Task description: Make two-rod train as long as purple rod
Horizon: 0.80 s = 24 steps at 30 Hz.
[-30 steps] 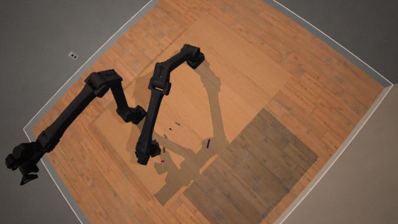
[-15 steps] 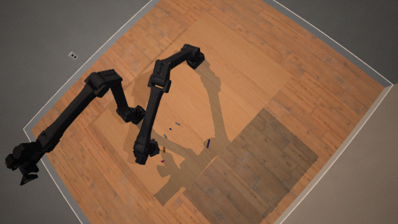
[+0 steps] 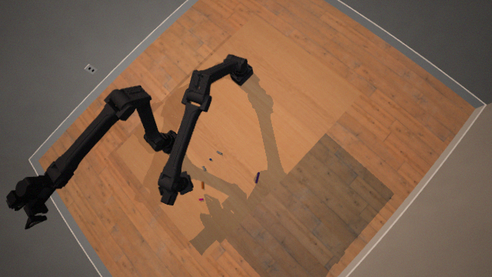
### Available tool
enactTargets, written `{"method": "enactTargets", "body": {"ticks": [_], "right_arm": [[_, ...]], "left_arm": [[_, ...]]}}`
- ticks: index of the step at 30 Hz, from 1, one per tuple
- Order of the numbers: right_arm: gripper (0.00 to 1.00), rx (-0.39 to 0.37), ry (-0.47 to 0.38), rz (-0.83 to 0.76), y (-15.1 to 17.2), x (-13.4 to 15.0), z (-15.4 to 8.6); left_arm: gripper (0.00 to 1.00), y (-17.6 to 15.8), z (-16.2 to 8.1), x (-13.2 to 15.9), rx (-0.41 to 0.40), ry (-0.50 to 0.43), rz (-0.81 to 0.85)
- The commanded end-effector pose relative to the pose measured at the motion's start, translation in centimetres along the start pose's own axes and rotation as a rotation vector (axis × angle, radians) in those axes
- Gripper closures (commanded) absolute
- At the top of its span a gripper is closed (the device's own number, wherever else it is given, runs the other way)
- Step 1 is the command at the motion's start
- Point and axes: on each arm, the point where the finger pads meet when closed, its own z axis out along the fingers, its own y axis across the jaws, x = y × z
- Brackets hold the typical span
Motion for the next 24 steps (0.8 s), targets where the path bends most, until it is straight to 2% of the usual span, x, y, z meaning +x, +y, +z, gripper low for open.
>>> {"method": "enactTargets", "body": {"ticks": [1, 24], "right_arm": [[0.00, 0.014, -0.045, 0.009, -0.70, -1.88, -0.86], [0.00, 0.014, -0.045, 0.009, -0.70, -1.88, -0.86]], "left_arm": [[0.85, 1.87, -4.42, -0.75, -0.049, -0.049, 0.002], [0.85, 1.85, -4.12, -0.74, -0.046, -0.046, 0.002]]}}
